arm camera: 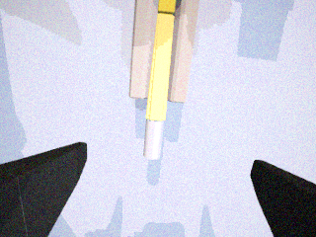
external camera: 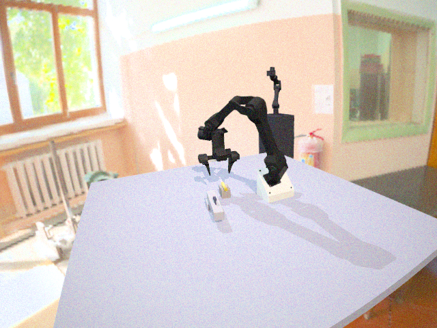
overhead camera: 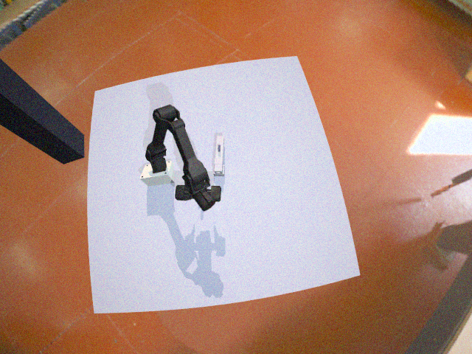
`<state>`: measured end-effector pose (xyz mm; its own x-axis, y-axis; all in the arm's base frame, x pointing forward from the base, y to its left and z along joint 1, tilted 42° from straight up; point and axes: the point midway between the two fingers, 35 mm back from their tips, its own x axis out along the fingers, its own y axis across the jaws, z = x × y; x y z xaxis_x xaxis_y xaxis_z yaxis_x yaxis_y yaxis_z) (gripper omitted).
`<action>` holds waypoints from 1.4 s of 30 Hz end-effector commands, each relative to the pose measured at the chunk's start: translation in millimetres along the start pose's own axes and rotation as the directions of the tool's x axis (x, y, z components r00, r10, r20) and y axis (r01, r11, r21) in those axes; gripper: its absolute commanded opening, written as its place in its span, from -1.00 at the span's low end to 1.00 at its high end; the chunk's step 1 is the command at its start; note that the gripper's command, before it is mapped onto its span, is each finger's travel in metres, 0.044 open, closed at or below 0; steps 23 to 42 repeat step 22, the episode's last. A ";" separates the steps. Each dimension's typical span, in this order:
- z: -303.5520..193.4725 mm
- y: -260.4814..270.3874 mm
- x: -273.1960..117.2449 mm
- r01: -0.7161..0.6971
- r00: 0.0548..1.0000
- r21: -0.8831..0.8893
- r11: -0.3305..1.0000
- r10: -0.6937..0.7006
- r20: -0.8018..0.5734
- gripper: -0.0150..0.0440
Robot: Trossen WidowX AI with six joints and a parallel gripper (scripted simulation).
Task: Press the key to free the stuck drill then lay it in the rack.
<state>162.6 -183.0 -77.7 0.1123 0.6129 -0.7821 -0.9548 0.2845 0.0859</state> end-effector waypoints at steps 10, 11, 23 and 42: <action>49.4 -111.9 -12.9 0.066 0.950 -0.191 0.979 -0.120 -0.287 1.00; 56.7 -120.9 -13.8 0.077 0.943 -0.209 0.975 -0.139 -0.301 1.00; 168.9 -206.7 -16.6 0.240 0.864 -0.395 0.887 -0.380 -0.331 1.00; 168.9 -206.7 -16.6 0.240 0.864 -0.395 0.887 -0.380 -0.331 1.00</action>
